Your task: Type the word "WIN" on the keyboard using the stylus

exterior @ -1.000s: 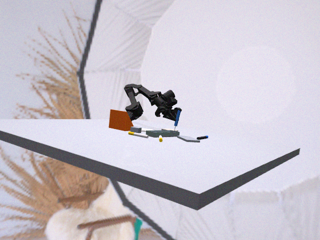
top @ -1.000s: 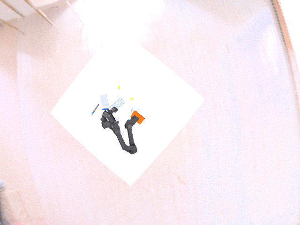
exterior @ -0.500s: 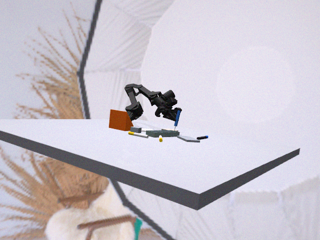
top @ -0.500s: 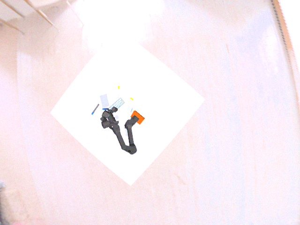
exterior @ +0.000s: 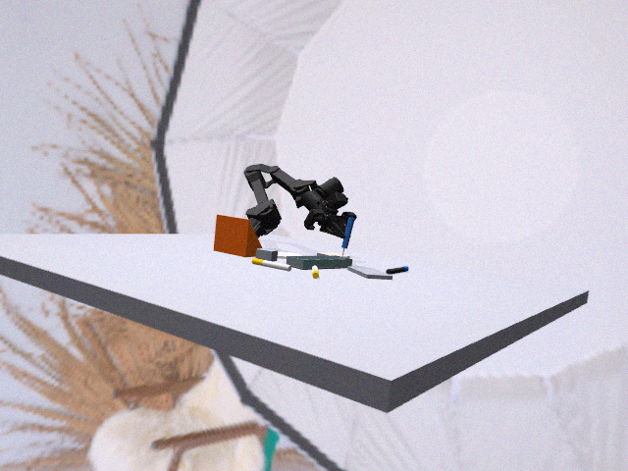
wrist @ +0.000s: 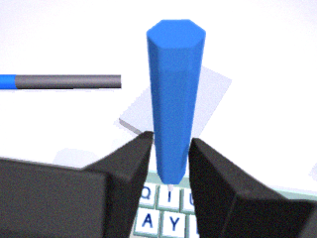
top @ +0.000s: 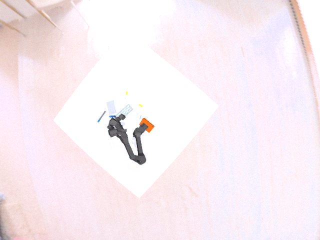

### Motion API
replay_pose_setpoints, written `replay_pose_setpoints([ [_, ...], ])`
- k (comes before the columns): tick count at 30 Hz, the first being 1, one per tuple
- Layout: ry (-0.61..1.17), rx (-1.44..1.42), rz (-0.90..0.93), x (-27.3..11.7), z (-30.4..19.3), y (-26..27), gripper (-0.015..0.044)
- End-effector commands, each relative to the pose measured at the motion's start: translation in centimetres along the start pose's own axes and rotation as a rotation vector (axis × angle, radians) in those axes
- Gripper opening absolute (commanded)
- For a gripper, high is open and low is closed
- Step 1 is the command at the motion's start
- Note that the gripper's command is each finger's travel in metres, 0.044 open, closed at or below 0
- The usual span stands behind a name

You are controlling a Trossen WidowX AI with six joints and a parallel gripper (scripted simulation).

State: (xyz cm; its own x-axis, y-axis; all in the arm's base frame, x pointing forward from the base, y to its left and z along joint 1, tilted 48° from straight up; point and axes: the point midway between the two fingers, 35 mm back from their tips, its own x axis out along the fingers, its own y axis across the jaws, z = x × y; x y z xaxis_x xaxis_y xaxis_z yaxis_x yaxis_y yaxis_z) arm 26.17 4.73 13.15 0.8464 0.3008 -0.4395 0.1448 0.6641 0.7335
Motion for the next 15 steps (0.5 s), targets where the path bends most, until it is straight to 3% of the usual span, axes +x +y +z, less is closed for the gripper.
replay_pose_setpoints([
  [1,-0.005,0.004,-0.001,0.15,-0.19,-0.01,0.0081],
  [15,-0.005,0.004,-0.001,0.55,-0.89,0.00,0.0081],
])
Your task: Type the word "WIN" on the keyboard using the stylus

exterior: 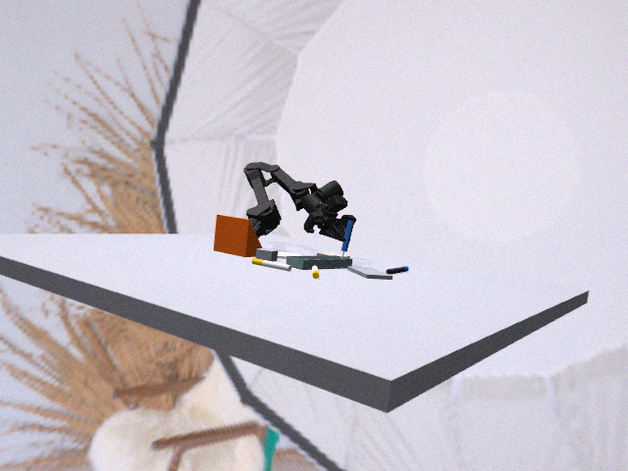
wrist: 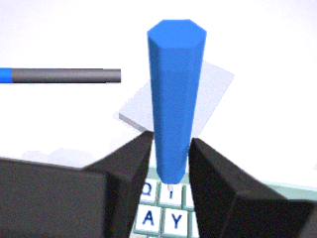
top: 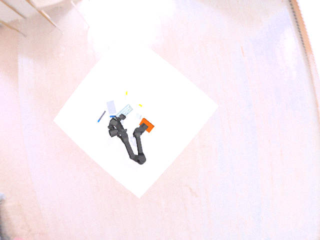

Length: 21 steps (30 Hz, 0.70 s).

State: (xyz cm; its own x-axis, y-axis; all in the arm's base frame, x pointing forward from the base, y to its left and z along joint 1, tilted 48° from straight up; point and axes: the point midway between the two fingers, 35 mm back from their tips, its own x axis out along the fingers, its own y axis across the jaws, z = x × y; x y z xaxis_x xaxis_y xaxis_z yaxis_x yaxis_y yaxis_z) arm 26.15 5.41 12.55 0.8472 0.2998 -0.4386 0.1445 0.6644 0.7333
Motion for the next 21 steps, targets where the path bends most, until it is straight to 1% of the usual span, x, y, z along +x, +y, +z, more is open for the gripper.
replay_pose_setpoints([
  [1,-0.004,0.005,-0.001,0.11,-0.12,-0.01,0.0081],
  [21,-0.004,0.005,-0.001,0.45,-0.71,-0.01,0.0081],
])
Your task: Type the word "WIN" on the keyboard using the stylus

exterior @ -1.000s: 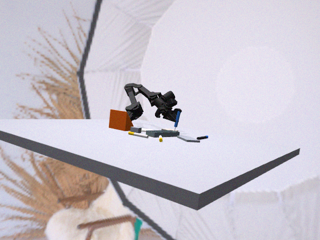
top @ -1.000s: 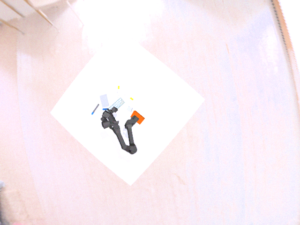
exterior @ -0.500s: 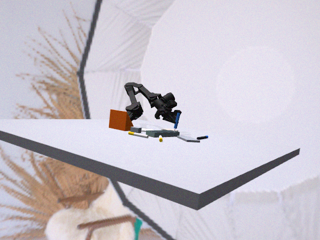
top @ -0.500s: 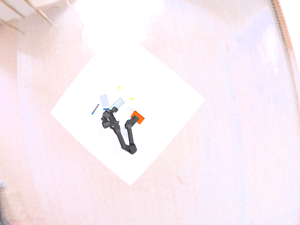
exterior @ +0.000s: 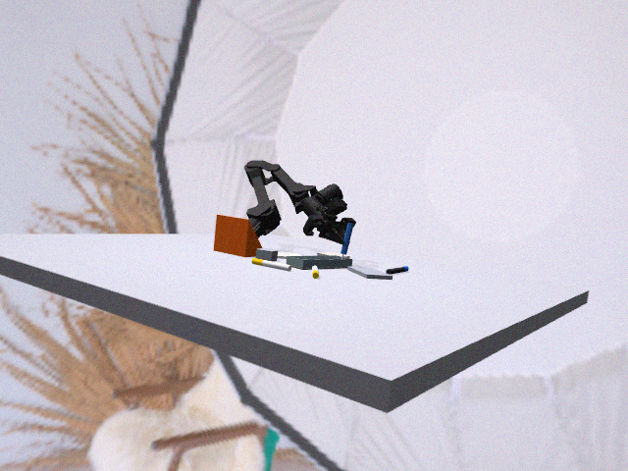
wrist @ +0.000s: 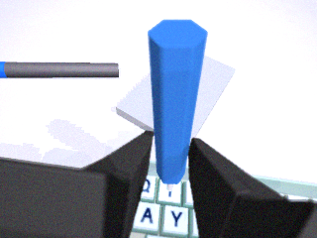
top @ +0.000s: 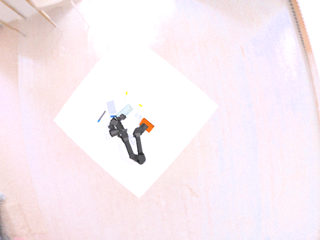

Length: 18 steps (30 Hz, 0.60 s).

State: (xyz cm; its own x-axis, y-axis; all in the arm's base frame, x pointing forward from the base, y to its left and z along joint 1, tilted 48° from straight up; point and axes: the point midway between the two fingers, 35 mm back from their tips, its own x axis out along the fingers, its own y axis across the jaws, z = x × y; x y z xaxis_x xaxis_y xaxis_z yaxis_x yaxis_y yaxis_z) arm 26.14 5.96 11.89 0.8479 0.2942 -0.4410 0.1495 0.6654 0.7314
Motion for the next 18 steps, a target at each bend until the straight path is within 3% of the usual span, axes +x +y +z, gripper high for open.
replay_pose_setpoints([
  [1,-0.001,0.004,0.004,0.0,0.0,0.1,0.0081],
  [18,0.001,0.002,0.002,-1.4,2.7,0.1,0.0081],
])
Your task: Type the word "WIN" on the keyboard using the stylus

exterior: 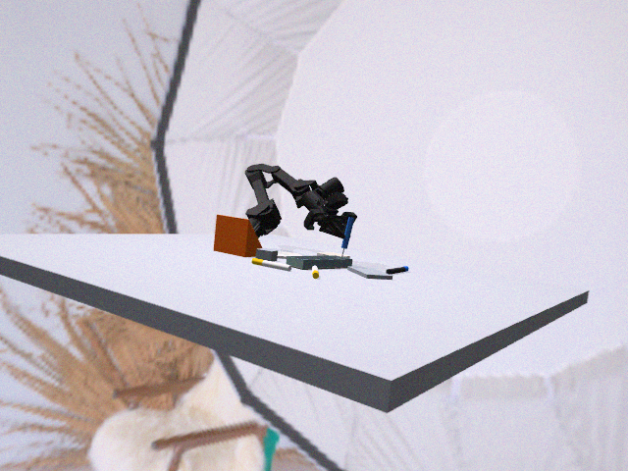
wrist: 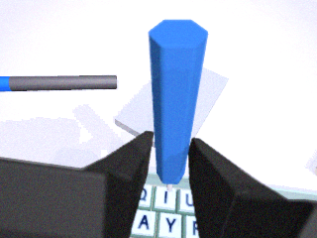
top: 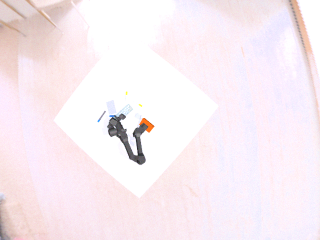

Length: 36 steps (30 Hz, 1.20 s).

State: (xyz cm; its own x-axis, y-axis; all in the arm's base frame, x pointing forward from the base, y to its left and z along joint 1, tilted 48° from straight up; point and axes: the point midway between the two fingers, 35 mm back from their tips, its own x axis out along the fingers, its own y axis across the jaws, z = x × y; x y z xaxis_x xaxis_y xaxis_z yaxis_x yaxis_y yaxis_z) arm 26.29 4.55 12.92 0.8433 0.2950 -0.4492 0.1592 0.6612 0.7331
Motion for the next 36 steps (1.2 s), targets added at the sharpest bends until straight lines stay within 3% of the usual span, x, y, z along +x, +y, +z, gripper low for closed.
replay_pose_setpoints([
  [1,-0.006,-0.006,0.008,-0.8,1.3,0.2,0.0081],
  [8,-0.007,0.004,-0.002,-0.9,1.5,0.0,0.0089],
  [23,-0.077,0.316,-0.316,-5.3,1.1,-6.9,0.0000],
  [36,-0.078,0.320,-0.319,-5.4,1.1,-7.0,0.0000],
])
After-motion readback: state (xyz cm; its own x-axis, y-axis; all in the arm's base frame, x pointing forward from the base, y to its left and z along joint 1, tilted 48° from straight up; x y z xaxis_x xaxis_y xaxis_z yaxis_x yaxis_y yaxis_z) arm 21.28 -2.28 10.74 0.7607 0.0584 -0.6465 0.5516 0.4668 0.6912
